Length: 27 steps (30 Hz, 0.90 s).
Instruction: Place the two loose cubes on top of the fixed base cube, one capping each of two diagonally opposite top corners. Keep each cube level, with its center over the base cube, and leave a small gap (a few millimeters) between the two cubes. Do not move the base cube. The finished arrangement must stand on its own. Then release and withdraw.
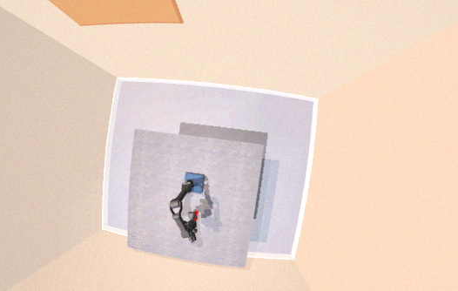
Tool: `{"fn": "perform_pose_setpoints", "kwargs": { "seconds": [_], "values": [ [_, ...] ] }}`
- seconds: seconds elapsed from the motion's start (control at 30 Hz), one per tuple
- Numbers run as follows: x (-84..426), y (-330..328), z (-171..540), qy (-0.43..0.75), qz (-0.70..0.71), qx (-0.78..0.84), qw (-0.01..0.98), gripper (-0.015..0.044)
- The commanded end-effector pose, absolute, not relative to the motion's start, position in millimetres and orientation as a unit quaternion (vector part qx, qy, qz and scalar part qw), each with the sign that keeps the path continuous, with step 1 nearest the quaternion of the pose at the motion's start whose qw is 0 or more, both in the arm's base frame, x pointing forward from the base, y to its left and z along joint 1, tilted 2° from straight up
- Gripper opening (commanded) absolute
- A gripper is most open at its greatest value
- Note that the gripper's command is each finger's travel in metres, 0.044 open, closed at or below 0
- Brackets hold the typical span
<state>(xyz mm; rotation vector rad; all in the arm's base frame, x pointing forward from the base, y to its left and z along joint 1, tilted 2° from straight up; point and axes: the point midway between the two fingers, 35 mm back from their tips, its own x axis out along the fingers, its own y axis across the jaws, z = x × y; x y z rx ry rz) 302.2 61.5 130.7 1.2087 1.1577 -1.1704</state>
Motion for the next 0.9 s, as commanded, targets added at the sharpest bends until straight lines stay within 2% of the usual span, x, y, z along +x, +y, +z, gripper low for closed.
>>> {"fn": "perform_pose_setpoints", "kwargs": {
  "seconds": [0.0,0.87],
  "values": [
    [300.0,61.6,117.7,0.483,-0.494,0.510,0.513,0.0105],
    [301.1,60.9,89.2,0.482,-0.494,0.510,0.513,0.0105]
  ]
}}
